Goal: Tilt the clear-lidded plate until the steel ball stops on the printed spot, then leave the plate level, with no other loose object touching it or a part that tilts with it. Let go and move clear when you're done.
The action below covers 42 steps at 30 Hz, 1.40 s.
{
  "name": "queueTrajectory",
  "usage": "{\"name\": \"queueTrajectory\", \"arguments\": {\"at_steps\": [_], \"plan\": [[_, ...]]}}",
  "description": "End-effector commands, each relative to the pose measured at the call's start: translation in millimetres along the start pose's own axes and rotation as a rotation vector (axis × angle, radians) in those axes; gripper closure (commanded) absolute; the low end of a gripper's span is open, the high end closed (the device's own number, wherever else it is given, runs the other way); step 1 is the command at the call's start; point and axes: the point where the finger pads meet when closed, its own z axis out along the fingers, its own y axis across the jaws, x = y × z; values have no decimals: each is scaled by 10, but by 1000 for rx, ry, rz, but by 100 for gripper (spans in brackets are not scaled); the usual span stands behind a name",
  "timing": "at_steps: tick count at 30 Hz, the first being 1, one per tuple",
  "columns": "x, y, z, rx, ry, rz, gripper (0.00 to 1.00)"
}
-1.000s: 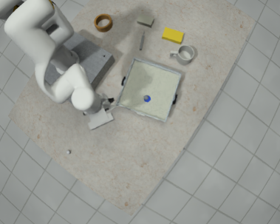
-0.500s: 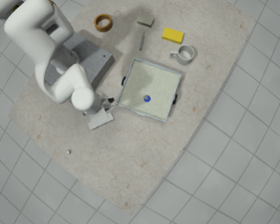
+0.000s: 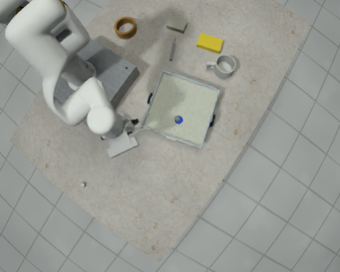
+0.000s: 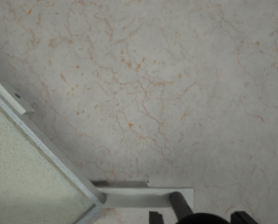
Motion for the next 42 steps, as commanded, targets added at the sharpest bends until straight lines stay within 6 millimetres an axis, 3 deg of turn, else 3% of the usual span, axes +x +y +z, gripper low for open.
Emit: {"name": "queueTrajectory", "arguments": {"at_steps": [1, 42], "plan": [[20, -9, -14, 2, 5, -1, 100], [-6, 0, 6, 2, 5, 0, 100]]}}
